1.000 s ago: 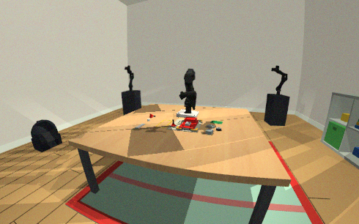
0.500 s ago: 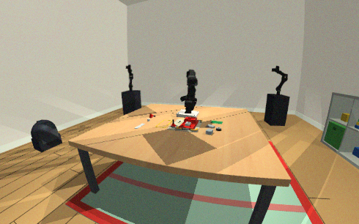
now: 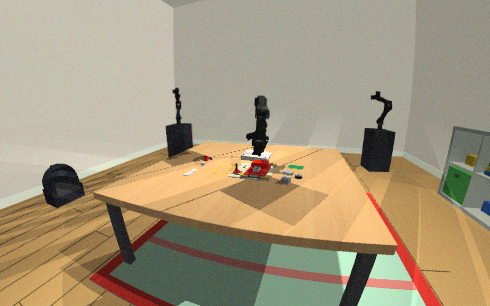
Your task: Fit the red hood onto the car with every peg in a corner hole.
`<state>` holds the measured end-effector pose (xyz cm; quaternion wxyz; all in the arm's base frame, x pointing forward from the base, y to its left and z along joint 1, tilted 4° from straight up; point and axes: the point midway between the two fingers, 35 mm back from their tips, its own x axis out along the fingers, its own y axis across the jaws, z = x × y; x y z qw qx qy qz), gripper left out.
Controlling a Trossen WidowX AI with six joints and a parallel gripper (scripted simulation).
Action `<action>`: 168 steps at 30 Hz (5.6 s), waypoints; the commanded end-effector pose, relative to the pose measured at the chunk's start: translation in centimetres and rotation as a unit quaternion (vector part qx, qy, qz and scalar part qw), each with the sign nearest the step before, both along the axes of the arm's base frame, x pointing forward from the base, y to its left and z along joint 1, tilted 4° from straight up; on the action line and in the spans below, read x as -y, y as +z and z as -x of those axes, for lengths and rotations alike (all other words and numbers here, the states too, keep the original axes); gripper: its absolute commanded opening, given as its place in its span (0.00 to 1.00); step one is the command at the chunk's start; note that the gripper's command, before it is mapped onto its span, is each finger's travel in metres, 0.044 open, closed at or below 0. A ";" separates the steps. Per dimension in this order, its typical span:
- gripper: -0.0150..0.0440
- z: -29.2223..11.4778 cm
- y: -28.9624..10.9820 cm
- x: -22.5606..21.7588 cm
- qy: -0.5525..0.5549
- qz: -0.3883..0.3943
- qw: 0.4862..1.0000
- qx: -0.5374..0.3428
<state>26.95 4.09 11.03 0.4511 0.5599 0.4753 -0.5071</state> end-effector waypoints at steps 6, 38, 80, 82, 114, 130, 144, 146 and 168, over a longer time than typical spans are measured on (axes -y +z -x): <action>1.00 0.0 -1.2 0.1 -0.003 0.003 1.000 -0.005; 1.00 0.1 -4.2 0.0 -0.003 0.003 1.000 -0.006; 1.00 0.0 -5.9 -0.2 -0.003 0.003 1.000 -0.006; 1.00 0.0 -6.0 -0.2 -0.003 0.003 1.000 -0.006; 0.25 0.0 -3.8 -0.1 0.000 0.000 1.000 -0.001; 0.25 0.1 1.0 0.2 0.000 0.000 1.000 -0.001; 0.25 -1.6 1.2 0.4 0.133 0.005 0.991 0.006; 0.25 -1.9 1.3 0.5 0.164 0.006 0.986 0.008; 0.25 -5.9 1.7 1.2 0.494 0.016 0.869 0.033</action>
